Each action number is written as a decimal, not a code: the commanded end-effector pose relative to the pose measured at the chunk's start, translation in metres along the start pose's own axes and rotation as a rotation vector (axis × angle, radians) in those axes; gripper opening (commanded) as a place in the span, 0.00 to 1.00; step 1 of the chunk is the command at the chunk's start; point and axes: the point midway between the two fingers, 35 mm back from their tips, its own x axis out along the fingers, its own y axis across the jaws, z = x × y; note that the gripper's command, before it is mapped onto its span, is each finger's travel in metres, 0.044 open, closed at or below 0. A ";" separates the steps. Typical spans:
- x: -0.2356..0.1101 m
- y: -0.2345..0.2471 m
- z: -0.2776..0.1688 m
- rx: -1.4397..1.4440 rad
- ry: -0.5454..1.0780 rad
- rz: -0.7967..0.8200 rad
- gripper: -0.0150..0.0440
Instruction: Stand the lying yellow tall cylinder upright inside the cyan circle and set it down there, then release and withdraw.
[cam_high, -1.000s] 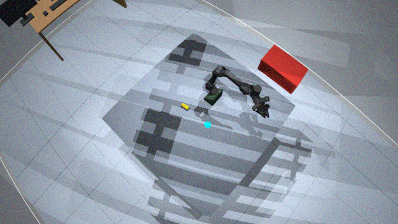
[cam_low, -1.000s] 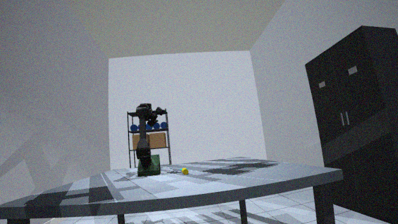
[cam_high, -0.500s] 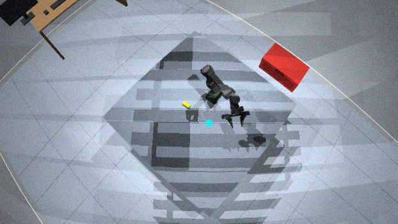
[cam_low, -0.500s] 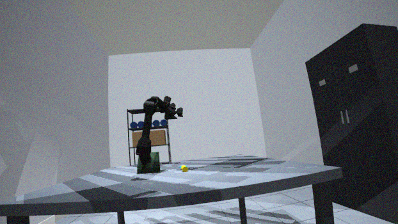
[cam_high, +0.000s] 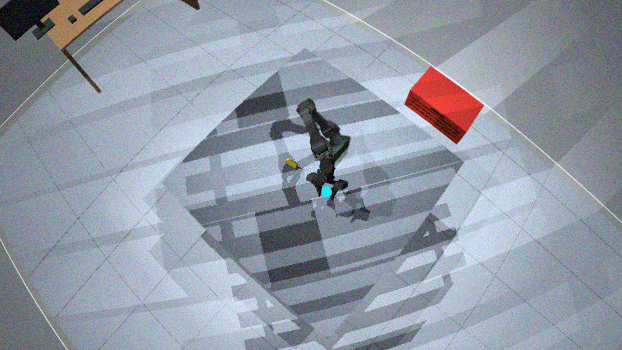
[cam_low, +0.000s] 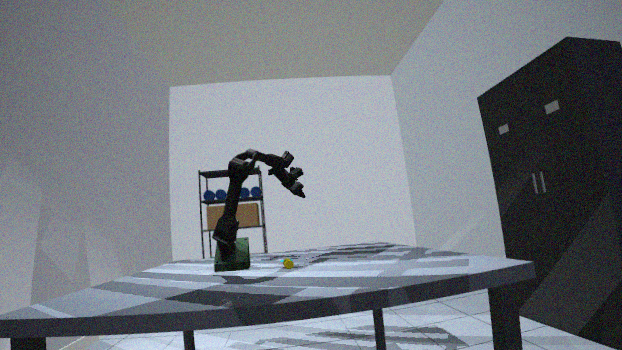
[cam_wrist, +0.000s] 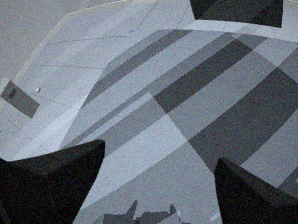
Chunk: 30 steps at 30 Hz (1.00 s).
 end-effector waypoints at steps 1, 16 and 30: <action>0.002 -0.044 -0.006 0.158 0.056 -0.079 0.78; -0.023 -0.223 -0.061 0.878 0.213 -0.480 0.78; -0.090 -0.334 -0.146 1.457 0.222 -0.918 0.78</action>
